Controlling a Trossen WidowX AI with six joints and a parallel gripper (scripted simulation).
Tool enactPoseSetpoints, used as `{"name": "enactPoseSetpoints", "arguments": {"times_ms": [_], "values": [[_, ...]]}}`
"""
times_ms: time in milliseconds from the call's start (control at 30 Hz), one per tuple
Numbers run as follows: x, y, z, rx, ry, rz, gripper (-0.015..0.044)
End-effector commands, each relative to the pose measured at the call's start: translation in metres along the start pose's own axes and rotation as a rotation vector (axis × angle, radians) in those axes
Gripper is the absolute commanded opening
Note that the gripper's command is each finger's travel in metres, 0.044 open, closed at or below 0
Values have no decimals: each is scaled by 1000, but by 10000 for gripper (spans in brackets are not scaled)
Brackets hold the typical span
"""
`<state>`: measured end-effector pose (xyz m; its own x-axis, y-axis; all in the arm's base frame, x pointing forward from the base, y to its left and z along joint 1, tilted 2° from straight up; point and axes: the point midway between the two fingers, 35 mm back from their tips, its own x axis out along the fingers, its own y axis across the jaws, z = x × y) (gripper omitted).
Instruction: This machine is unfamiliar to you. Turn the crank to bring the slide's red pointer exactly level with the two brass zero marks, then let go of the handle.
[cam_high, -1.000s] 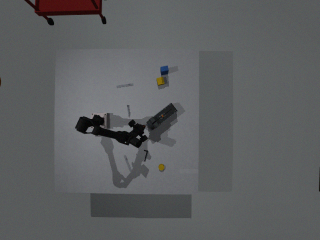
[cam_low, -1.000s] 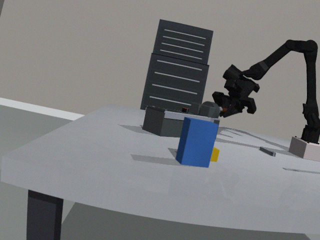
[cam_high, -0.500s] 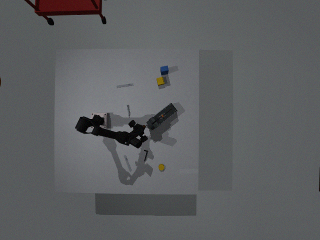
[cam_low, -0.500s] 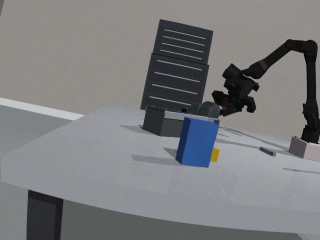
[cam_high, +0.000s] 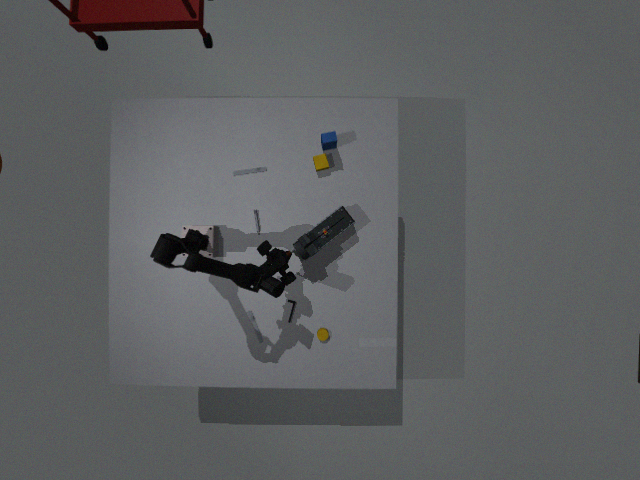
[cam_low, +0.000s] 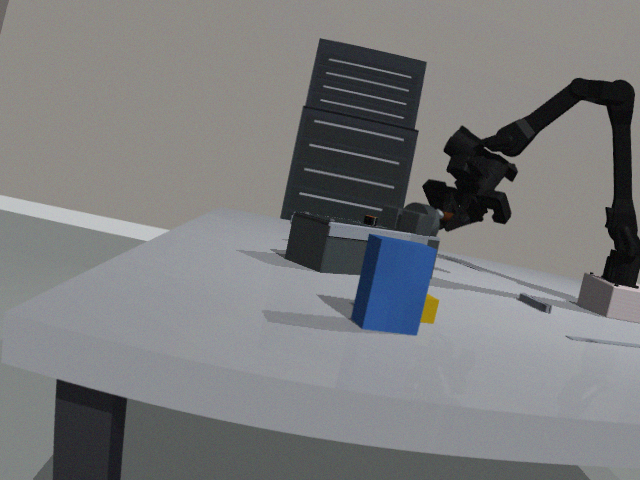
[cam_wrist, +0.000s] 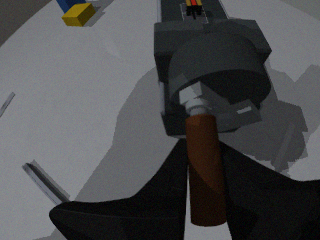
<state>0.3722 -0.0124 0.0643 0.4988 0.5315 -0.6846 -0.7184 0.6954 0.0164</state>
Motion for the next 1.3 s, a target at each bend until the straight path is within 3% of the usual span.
{"name": "enactPoseSetpoints", "arguments": {"times_ms": [0, 1267], "values": [[-5, -7, 4, -8, -16, -14, 0], [-6, -12, 5, -8, -16, -14, 0]]}}
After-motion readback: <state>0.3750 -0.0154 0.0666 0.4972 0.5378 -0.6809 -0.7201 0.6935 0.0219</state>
